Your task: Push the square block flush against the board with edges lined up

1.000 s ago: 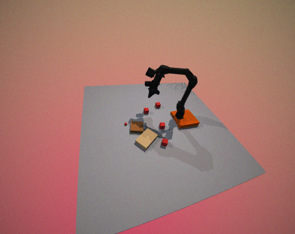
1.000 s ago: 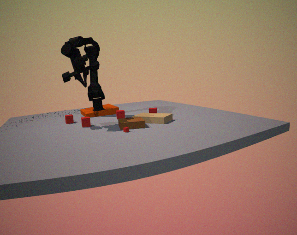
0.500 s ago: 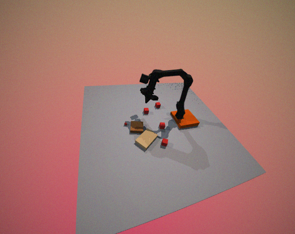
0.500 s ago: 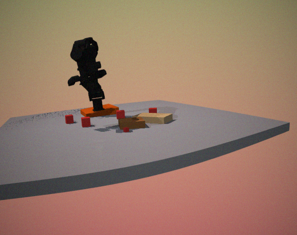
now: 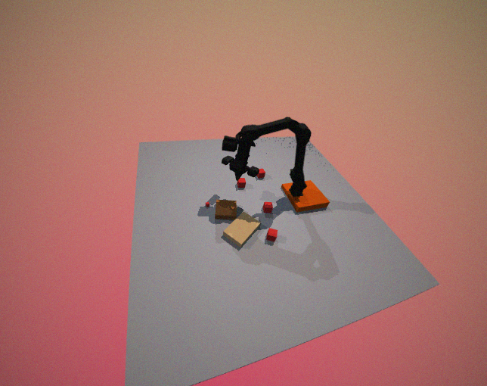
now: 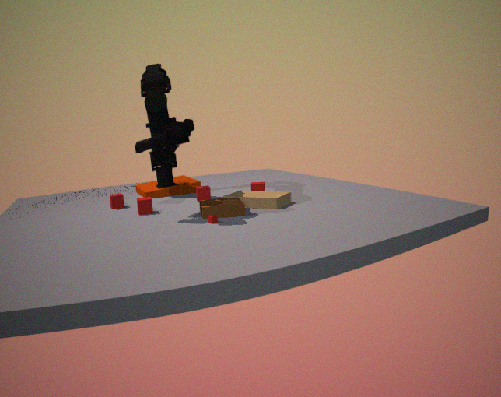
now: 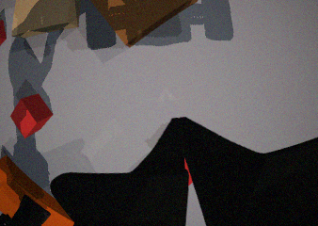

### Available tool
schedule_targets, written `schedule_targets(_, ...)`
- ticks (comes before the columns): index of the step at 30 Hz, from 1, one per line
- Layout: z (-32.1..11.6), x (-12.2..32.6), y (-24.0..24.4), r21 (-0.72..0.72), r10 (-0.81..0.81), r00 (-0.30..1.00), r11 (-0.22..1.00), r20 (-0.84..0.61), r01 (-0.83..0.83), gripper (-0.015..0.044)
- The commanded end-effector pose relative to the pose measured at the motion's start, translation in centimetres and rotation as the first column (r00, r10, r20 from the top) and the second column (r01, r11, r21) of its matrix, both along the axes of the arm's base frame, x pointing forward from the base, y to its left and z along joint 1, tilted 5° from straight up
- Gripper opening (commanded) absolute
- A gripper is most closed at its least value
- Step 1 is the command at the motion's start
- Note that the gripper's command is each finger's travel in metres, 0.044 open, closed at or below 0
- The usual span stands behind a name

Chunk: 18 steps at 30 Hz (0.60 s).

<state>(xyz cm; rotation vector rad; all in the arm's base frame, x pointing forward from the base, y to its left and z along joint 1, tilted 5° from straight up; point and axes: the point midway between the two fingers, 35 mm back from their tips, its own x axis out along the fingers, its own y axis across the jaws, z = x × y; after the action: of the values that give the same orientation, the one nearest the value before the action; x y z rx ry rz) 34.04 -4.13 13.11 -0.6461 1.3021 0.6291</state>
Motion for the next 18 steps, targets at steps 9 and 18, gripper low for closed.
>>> schedule_targets(9,-2.7,1.7,2.8,-0.110,0.315,0.946,0.940,-0.073,-0.322,0.0000)
schedule_targets(18,-4.4,2.5,4.6,-0.159,0.499,0.856,0.841,-0.136,-0.516,0.0000)
